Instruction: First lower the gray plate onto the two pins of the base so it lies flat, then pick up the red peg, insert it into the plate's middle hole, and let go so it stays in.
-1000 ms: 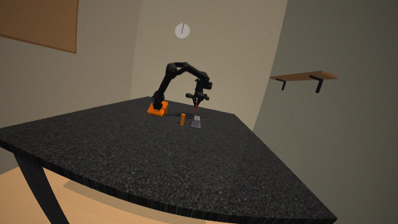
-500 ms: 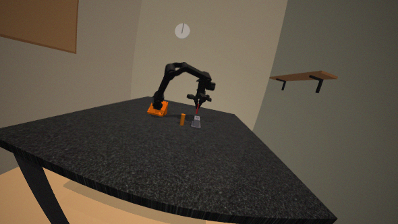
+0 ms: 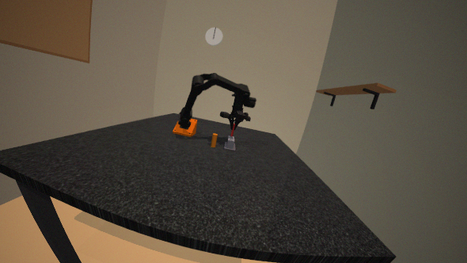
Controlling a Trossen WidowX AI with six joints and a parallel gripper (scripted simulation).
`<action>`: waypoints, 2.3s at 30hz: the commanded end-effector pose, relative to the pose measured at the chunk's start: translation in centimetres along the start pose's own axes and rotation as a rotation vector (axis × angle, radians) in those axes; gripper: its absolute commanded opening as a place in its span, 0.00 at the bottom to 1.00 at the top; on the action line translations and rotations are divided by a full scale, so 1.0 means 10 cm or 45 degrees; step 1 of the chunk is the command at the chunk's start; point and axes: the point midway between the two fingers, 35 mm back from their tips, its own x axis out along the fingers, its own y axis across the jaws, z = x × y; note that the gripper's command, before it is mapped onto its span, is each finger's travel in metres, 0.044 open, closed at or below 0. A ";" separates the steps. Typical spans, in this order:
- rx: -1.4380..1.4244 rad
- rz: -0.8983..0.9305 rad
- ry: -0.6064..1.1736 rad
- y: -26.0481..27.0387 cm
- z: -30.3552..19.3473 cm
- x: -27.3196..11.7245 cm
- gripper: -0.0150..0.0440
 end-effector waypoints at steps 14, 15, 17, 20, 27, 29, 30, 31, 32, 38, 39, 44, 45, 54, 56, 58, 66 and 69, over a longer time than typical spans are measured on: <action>-0.001 0.003 -0.007 0.00 0.04 -0.01 0.25; -0.001 0.003 -0.007 0.00 0.04 -0.01 0.25; -0.001 0.003 -0.007 0.00 0.04 -0.01 0.25; -0.001 0.003 -0.007 0.00 0.04 -0.01 0.25; 0.001 0.004 -0.004 0.00 0.04 -0.01 0.25; 0.004 0.006 -0.001 0.00 0.04 -0.01 0.25; 0.004 0.006 -0.001 0.00 0.04 -0.01 0.25; 0.004 0.006 -0.001 0.00 0.04 -0.01 0.25; 0.004 0.006 -0.001 0.00 0.04 -0.01 0.25; 0.003 0.005 -0.003 0.00 0.04 0.04 0.25; 0.002 0.005 -0.003 0.00 0.04 0.05 0.25; 0.000 0.004 -0.006 0.00 0.05 0.13 0.25; 0.000 0.003 -0.007 -0.01 0.05 0.15 0.25; 0.002 0.004 -0.001 0.00 0.04 0.14 0.25; 0.002 0.004 -0.001 0.00 0.04 0.14 0.25; 0.002 0.004 -0.001 0.00 0.04 0.14 0.25; 0.002 0.004 -0.001 -0.01 0.04 0.16 0.25; 0.002 0.004 -0.001 -0.02 0.04 0.17 0.25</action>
